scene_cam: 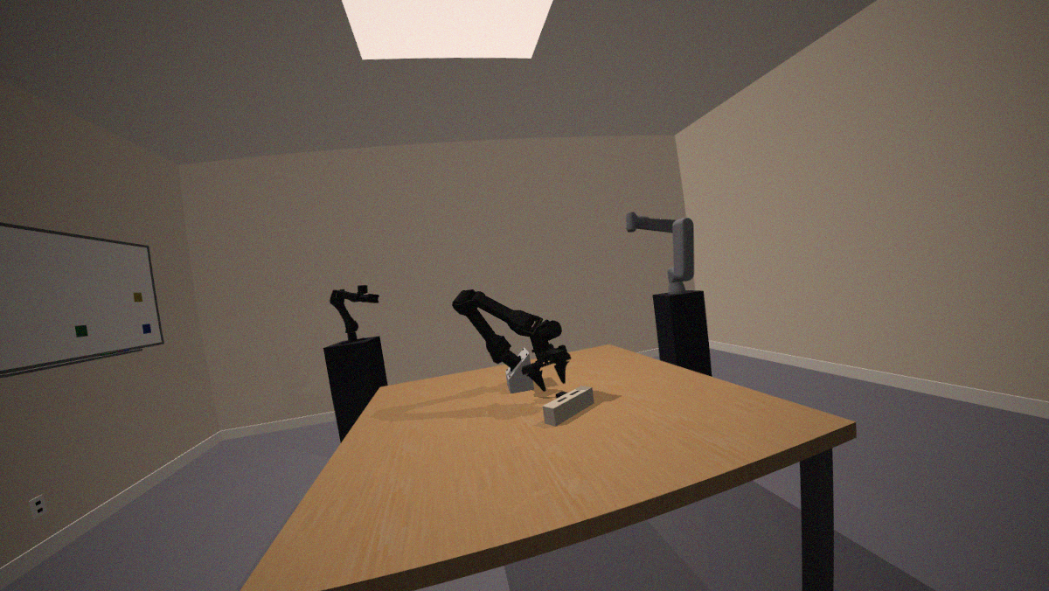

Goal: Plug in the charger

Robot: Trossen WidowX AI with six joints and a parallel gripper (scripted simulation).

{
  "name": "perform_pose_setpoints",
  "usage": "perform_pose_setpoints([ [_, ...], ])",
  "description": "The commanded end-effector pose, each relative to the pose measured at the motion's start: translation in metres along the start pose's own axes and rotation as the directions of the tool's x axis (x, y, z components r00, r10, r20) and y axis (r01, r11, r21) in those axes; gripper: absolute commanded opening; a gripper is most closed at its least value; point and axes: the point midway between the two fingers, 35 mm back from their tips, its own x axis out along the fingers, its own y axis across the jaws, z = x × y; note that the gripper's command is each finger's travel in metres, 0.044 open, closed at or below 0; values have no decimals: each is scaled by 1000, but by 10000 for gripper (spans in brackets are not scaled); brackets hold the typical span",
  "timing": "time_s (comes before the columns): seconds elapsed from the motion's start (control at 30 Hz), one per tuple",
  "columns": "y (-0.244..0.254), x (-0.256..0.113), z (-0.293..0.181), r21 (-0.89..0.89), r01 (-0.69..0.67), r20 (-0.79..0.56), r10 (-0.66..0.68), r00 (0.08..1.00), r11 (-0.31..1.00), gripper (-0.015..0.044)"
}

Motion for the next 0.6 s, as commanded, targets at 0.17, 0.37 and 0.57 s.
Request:
perform_pose_setpoints([
  [0.17,1,-30,11,40,-2,234,-7,972,999,440],
  [0.37,1,-30,11,40,-2,234,-7,972,999,440],
  [0.57,1,-30,11,40,-2,234,-7,972,999,440],
])
